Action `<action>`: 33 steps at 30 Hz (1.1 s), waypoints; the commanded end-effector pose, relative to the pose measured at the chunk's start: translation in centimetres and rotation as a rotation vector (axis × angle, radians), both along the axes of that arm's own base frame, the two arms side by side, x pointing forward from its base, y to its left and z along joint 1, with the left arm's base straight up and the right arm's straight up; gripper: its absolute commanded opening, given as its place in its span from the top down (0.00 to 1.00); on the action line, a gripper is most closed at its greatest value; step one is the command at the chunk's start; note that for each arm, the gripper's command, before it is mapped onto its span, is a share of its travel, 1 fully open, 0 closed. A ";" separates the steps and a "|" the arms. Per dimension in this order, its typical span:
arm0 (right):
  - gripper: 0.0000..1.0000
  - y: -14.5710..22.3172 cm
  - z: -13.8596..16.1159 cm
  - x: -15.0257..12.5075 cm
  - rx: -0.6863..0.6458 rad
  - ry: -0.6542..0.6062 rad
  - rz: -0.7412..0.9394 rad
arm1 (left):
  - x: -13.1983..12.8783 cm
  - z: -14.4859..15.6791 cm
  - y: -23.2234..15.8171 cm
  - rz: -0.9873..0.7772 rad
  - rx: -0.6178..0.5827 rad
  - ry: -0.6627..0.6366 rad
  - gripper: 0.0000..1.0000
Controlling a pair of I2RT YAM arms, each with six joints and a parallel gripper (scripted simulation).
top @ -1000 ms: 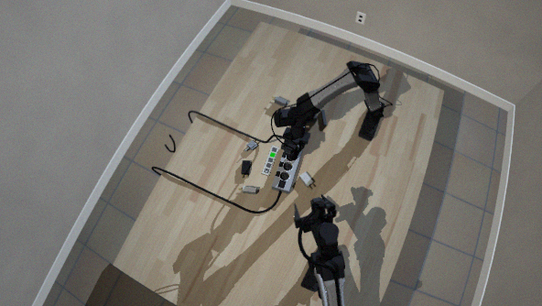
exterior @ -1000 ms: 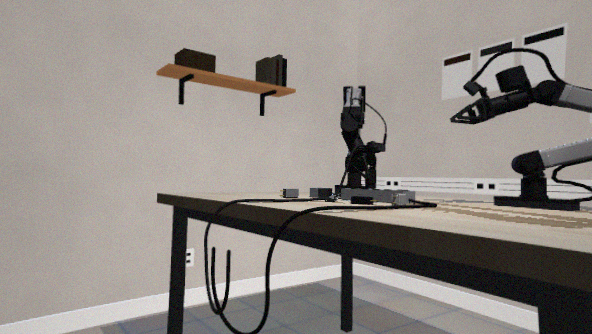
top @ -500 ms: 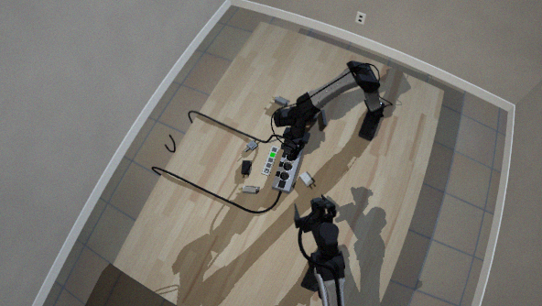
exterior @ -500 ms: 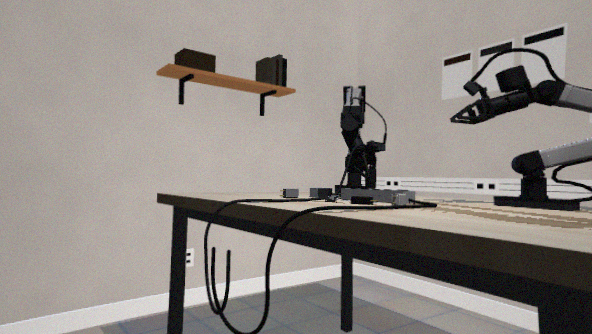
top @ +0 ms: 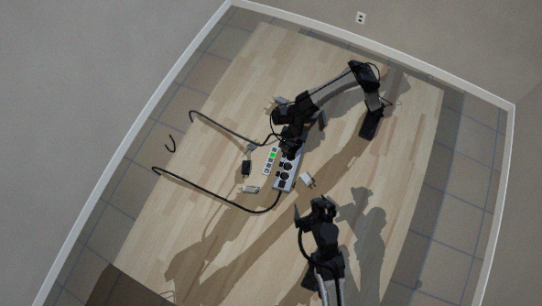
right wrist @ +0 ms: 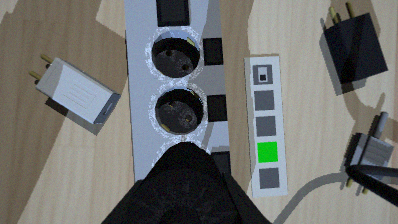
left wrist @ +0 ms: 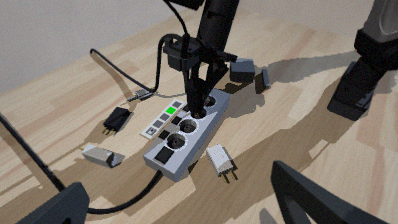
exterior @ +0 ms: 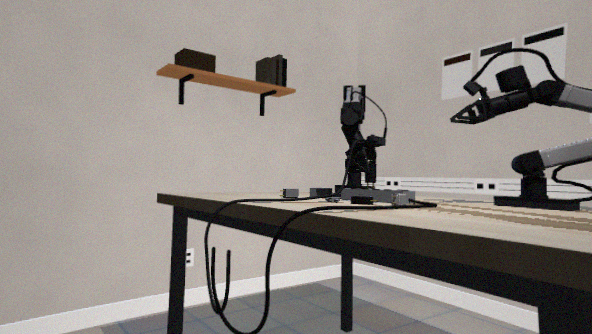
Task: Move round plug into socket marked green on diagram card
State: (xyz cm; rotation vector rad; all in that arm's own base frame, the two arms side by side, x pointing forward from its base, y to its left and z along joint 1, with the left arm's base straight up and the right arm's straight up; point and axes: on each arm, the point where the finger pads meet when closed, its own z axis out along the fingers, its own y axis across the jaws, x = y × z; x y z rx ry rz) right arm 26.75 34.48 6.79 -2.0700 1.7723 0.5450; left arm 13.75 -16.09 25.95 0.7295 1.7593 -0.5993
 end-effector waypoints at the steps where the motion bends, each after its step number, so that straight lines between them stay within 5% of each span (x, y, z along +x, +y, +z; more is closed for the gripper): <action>1: 0.67 0.6 2.0 0.8 0.031 -0.044 0.006 | -0.1 -0.4 0.0 0.005 0.006 0.017 0.00; 20: 0.67 0.0 -1.0 0.1 0.008 0.002 0.025 | -0.1 -0.4 0.0 0.005 0.006 0.017 0.00; 33: 0.67 0.2 0.5 0.7 0.041 -0.028 0.005 | -0.1 -0.4 0.0 0.005 0.006 0.017 0.00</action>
